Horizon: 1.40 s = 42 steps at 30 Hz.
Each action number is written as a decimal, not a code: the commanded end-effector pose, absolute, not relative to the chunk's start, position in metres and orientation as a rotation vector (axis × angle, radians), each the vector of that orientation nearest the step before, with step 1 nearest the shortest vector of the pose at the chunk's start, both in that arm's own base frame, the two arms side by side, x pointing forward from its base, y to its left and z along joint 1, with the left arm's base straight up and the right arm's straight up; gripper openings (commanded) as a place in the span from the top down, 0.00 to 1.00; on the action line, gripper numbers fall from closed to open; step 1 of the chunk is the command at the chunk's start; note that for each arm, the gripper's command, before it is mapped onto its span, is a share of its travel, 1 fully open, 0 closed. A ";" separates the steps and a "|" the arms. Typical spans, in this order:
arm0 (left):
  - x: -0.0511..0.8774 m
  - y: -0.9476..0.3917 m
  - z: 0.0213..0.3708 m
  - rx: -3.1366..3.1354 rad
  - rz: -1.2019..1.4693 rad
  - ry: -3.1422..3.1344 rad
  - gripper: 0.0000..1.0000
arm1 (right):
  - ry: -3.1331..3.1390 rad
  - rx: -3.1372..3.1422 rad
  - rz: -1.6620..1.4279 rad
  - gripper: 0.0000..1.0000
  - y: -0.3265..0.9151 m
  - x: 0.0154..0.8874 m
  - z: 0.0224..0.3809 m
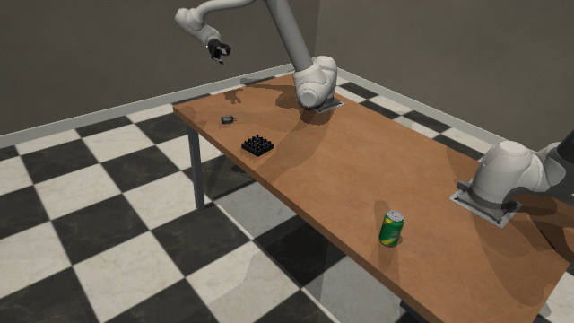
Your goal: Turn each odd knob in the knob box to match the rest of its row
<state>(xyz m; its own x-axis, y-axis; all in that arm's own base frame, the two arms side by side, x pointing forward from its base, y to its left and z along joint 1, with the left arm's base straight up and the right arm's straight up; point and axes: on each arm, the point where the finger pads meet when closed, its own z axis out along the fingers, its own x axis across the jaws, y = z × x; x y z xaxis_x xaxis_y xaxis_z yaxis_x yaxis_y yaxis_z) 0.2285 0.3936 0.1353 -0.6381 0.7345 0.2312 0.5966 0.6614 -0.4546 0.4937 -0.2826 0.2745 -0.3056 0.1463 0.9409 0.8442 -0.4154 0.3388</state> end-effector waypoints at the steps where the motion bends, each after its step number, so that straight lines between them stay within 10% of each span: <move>1: 0.200 0.394 0.136 -0.975 0.544 -2.516 0.00 | -1.273 -1.420 -1.774 0.00 -0.283 0.494 0.275; 42: -0.011 0.335 0.155 -0.060 1.130 -2.851 0.00 | -1.273 -1.420 -1.774 0.00 -0.283 0.494 0.275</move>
